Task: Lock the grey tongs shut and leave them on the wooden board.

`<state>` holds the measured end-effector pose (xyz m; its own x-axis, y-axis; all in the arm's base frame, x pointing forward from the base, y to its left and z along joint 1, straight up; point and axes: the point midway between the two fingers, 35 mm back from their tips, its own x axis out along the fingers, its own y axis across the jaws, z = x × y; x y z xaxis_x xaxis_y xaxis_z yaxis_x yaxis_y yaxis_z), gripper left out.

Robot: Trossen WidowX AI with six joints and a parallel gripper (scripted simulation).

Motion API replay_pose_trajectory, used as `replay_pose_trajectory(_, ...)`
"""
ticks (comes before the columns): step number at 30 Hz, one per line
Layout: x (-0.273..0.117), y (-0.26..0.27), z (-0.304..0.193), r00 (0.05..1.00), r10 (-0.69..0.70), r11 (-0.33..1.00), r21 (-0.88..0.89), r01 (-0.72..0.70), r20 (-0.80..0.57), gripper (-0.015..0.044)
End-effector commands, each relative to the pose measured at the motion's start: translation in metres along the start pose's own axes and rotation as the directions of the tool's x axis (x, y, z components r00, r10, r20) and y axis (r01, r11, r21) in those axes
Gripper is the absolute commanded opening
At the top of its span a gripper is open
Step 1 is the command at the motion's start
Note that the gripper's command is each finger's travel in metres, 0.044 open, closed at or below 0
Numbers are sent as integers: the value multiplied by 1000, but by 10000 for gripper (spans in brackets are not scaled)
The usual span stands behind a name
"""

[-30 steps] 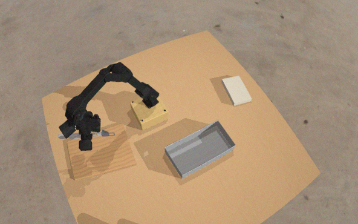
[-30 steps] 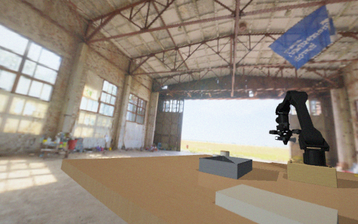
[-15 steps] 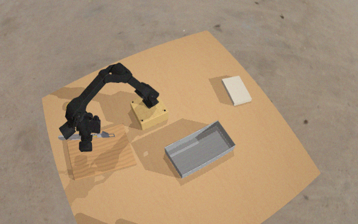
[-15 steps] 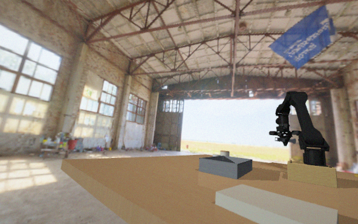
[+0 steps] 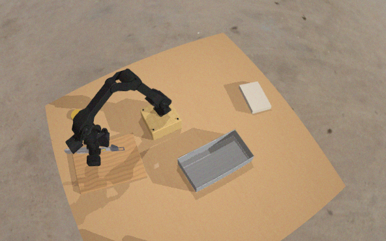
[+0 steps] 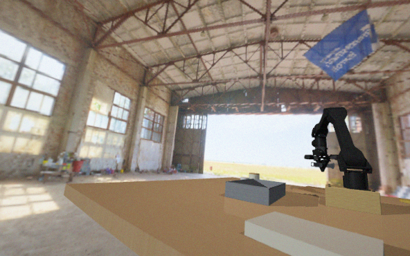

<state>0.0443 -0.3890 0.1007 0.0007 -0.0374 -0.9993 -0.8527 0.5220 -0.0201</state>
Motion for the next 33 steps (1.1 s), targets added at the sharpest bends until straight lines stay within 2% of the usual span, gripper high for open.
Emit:
replay_pose_trajectory(1,5,-1,0,1000,-5,1000,4,5,-1,-150)
replay_pose_trajectory(33,58,0,1,1000,-4,1000,4,4,-1,-150)
